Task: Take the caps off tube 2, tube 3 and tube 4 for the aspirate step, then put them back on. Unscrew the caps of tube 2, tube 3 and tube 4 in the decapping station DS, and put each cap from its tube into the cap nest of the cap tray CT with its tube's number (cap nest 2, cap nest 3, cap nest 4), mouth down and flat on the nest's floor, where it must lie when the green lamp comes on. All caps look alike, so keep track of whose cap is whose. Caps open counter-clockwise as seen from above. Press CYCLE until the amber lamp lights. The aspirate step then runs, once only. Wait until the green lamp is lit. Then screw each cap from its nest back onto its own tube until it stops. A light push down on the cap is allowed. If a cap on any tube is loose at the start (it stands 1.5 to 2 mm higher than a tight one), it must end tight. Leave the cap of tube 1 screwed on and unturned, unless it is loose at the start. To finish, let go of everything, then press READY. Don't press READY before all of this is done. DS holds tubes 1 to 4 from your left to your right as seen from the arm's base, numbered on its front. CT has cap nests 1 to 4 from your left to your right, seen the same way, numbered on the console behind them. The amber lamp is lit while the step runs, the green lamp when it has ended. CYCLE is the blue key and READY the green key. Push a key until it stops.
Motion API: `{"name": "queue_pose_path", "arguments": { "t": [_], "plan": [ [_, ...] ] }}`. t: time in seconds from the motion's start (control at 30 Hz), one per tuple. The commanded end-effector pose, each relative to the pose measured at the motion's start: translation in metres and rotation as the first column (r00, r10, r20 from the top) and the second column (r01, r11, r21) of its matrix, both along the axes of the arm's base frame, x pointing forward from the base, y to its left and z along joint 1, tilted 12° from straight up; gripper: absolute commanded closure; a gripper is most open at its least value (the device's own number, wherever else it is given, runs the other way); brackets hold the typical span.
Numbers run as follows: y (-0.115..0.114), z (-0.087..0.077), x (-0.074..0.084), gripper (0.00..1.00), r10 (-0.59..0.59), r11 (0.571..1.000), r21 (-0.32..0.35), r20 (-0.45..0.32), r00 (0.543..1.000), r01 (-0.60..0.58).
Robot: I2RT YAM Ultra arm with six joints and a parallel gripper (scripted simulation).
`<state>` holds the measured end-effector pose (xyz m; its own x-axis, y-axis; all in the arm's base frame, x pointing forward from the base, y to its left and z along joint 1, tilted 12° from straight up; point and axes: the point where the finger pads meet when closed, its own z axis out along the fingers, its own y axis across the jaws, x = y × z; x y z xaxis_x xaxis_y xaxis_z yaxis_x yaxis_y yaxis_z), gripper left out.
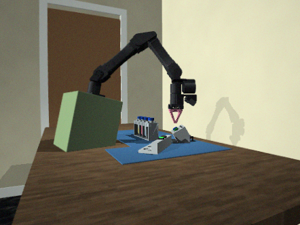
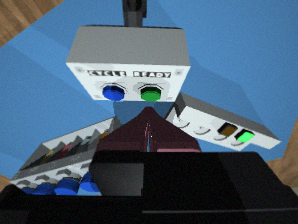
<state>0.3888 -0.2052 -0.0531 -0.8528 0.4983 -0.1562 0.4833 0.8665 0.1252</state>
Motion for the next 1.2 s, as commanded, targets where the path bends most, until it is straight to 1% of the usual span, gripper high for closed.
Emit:
{"name": "queue_pose_path", "arguments": {
  "t": [0.0, 0.3, 0.33, 0.4, 0.57, 1.17],
  "plan": [
    [-0.004, 0.009, 0.005, 1.0, -0.001, 1.0, -0.014, 0.023, 1.0, 0.001],
    [-0.006, 0.01, 0.005, 1.0, -0.001, 1.0, -0.014, 0.023, 1.0, 0.001],
    [-0.006, 0.007, 0.005, 1.0, -0.001, 1.0, -0.014, 0.023, 1.0, 0.001],
    [-0.006, 0.007, 0.005, 1.0, -0.001, 1.0, -0.014, 0.023, 1.0, 0.001],
    [-0.006, -0.007, 0.009, 1.0, -0.001, 1.0, -0.014, 0.023, 1.0, 0.001],
    [-0.006, -0.008, 0.009, 1.0, -0.001, 1.0, -0.014, 0.023, 1.0, 0.001]
  ]
}}
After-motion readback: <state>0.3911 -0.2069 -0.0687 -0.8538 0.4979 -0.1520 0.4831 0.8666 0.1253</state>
